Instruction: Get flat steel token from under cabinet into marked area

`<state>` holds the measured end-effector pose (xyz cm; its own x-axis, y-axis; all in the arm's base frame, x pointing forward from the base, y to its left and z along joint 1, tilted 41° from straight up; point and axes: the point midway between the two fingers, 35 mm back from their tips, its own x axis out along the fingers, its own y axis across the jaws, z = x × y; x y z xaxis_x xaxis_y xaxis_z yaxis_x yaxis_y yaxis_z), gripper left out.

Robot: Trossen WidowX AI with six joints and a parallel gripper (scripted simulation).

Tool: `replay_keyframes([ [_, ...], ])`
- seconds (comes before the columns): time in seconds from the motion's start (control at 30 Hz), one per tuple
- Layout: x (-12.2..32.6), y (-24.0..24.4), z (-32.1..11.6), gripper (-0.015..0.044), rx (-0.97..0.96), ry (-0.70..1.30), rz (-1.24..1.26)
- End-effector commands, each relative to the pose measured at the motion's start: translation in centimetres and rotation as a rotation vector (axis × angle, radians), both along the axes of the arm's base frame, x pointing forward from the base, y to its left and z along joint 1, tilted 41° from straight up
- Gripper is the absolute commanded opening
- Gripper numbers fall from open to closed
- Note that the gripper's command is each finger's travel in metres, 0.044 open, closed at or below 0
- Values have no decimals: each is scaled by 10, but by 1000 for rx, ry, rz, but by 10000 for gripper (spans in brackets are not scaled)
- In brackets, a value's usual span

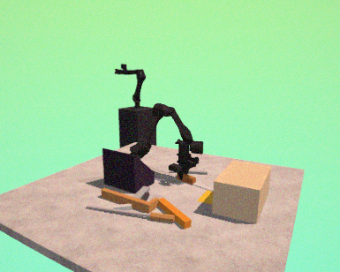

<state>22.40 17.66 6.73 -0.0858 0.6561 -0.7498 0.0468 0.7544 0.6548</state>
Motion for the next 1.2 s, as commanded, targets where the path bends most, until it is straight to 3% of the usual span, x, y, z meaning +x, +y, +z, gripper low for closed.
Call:
replay_keyframes([
  [0.0, 7, 0, 0, 0, 1, -2, 1],
  [1.17, 49, 2, -3, 0, 2, -5, 2],
])
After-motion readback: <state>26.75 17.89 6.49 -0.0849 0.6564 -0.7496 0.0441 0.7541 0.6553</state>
